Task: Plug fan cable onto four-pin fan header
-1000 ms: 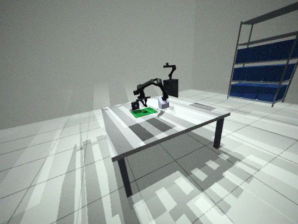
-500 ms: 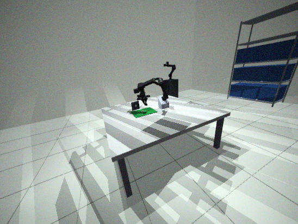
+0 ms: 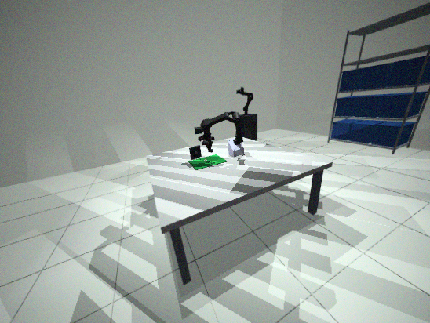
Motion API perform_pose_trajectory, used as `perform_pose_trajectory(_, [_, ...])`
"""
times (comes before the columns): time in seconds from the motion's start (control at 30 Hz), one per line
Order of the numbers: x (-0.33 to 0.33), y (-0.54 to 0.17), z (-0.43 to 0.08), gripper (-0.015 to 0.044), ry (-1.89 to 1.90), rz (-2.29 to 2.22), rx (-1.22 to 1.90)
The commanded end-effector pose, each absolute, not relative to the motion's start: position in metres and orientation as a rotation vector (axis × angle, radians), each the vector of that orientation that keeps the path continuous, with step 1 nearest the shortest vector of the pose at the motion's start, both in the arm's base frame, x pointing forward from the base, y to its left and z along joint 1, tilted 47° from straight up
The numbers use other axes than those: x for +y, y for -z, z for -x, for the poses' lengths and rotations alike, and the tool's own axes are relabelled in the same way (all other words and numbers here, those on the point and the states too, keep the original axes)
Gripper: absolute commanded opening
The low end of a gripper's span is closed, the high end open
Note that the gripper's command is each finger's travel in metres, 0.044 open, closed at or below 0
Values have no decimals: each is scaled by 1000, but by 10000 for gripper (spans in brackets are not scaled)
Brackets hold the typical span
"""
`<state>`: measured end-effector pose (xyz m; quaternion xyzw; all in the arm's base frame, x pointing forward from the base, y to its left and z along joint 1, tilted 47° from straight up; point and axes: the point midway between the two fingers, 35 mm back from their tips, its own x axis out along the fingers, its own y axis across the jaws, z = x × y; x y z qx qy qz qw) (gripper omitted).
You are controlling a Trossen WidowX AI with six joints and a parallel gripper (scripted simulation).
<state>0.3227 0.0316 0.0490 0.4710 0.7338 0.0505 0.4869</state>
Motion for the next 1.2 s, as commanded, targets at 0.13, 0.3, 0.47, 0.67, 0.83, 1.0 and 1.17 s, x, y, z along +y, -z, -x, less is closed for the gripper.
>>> perform_pose_trajectory(0.13, [33,-51,-322,0,-173,-1055,1746])
perform_pose_trajectory(0.3, [36,-45,-319,0,-136,-1007,1747])
perform_pose_trajectory(0.47, [39,-39,-316,0,-96,-955,1742])
perform_pose_trajectory(0.67, [43,-31,-313,0,-43,-892,1728])
perform_pose_trajectory(0.83, [45,-25,-311,0,1,-841,1709])
perform_pose_trajectory(1.0, [47,-20,-309,0,47,-793,1683])
perform_pose_trajectory(1.17, [49,-15,-307,0,91,-749,1651])
